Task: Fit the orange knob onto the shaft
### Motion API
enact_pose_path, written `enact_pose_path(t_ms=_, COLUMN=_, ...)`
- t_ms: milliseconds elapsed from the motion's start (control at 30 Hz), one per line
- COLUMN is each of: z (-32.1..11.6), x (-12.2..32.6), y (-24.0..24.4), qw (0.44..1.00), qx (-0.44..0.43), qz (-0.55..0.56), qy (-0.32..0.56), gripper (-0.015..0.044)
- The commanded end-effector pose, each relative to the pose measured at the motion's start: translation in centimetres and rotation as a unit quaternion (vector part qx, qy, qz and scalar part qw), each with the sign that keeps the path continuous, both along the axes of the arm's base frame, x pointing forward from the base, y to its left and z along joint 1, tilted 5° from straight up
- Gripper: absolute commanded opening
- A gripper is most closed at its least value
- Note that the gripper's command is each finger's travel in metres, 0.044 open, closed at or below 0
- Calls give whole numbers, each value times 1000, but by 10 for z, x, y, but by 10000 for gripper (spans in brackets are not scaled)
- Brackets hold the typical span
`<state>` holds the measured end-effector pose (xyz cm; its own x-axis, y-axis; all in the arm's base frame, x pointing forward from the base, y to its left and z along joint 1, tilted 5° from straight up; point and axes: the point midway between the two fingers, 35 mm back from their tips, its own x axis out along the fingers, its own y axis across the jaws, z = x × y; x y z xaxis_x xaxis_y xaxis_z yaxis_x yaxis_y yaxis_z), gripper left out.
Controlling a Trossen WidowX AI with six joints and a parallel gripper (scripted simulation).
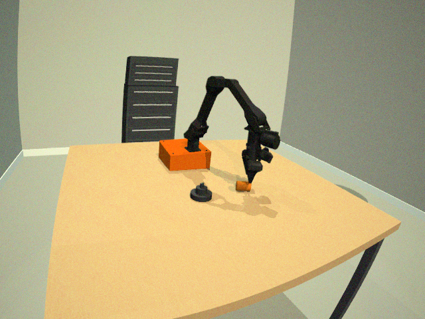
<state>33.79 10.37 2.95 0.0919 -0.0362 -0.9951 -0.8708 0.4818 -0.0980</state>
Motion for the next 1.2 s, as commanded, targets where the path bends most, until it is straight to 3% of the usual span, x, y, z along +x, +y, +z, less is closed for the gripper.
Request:
enact_pose_path(t_ms=0, z=-5, x=0, y=-1, qw=1000, qx=-2, qz=3, qy=0, gripper=440)
enact_pose_path(t_ms=867, z=-45, x=3, y=-4, qw=1000, qx=-2, qz=3, qy=0, gripper=440)
enact_pose_path(t_ms=1100, z=-45, x=3, y=-4, qw=1000, qx=-2, qz=3, qy=0, gripper=256)
enact_pose_path(t_ms=1167, z=-45, x=3, y=-4, qw=1000, qx=-2, qz=3, qy=0, gripper=240)
